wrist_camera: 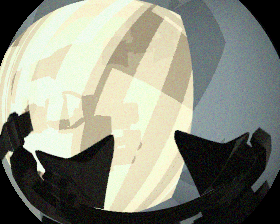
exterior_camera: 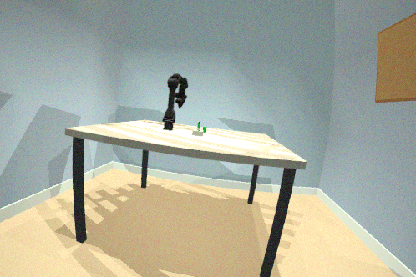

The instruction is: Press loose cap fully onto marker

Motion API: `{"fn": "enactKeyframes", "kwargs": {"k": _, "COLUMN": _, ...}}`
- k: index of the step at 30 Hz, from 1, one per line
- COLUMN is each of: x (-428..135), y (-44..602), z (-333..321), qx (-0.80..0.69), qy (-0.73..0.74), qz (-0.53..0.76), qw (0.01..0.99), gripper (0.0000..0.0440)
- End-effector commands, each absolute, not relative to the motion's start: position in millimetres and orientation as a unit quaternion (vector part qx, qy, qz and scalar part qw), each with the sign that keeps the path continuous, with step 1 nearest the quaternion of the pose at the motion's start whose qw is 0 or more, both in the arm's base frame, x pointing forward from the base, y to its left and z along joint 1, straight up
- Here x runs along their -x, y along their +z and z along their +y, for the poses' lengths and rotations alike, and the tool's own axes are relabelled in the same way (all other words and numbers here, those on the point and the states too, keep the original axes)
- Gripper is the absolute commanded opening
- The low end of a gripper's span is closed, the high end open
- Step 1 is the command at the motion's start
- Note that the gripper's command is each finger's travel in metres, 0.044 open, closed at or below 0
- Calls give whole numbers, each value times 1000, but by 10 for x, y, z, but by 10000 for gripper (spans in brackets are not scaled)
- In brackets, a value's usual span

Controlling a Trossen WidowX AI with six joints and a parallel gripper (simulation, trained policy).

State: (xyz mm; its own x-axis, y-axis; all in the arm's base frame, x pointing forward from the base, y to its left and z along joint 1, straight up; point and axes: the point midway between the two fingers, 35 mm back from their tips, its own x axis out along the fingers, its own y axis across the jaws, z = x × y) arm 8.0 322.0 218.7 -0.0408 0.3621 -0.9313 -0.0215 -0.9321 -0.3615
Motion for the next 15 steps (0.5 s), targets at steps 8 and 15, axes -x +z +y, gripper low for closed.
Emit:
{"fn": "enactKeyframes", "kwargs": {"k": 8, "x": -387, "y": 2117, "z": 3170, "qx": 688, "qy": 705, "qz": -69, "qw": 156, "gripper": 323}}
{"fn": "enactKeyframes", "kwargs": {"k": 15, "x": -580, "y": 2083, "z": 3126, "qx": 690, "qy": 703, "qz": -35, "qw": 170, "gripper": 324}}
